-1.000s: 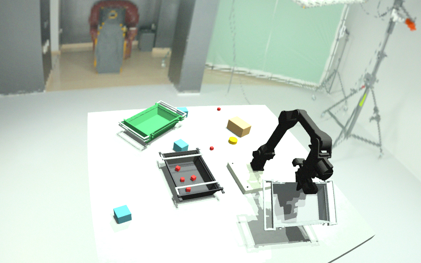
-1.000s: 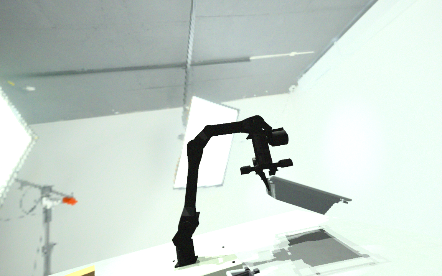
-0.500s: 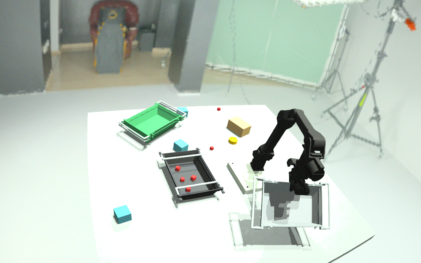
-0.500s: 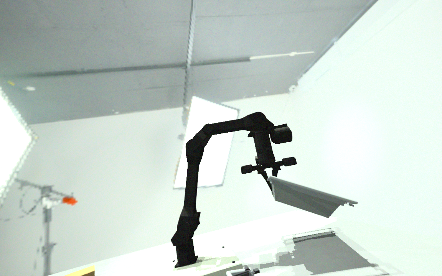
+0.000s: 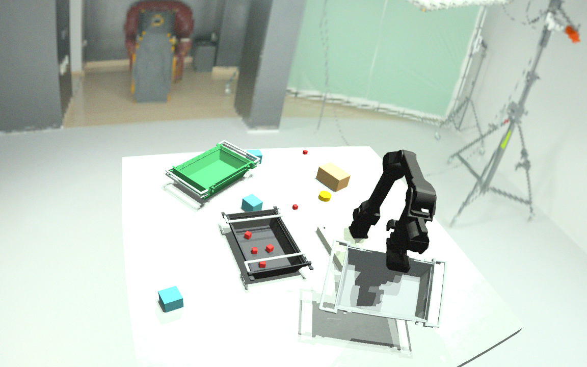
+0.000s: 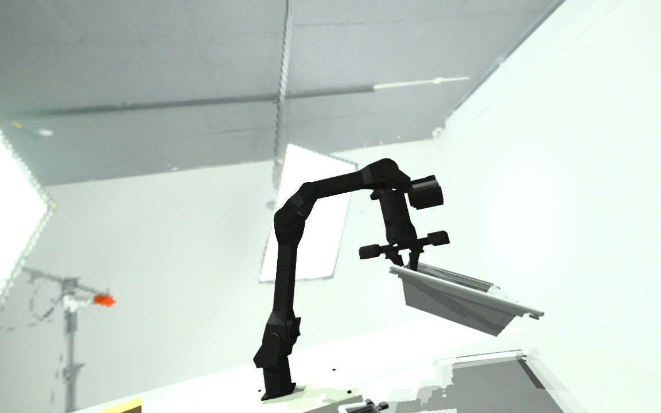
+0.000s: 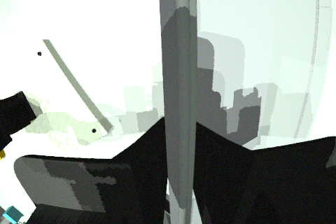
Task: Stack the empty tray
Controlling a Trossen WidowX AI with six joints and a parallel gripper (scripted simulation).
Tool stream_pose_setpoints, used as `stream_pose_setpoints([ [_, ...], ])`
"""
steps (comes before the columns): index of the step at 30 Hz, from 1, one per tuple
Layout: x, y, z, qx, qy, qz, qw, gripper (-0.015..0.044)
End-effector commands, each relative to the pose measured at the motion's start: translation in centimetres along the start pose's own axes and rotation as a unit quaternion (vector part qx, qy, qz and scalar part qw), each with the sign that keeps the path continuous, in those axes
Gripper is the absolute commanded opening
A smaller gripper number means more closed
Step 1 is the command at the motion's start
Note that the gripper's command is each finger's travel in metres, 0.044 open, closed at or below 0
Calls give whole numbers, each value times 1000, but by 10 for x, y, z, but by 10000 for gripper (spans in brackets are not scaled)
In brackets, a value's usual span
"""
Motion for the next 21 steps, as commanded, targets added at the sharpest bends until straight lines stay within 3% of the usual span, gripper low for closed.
stream_pose_setpoints([
  [1, 17, -8, -4, 11, 1, 21, 1000, 0],
  [21, 96, -18, -5, 12, 4, 124, 992, 0],
])
Point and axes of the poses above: the point midway between the two fingers, 35 mm back from their tips, its own z axis out along the fingers, its own y axis across the jaws, x = y × z, the point moved 3 cm from there along -z, back along the fingers, and after that the axes turned 10 degrees about z, right-handed, at the moved point
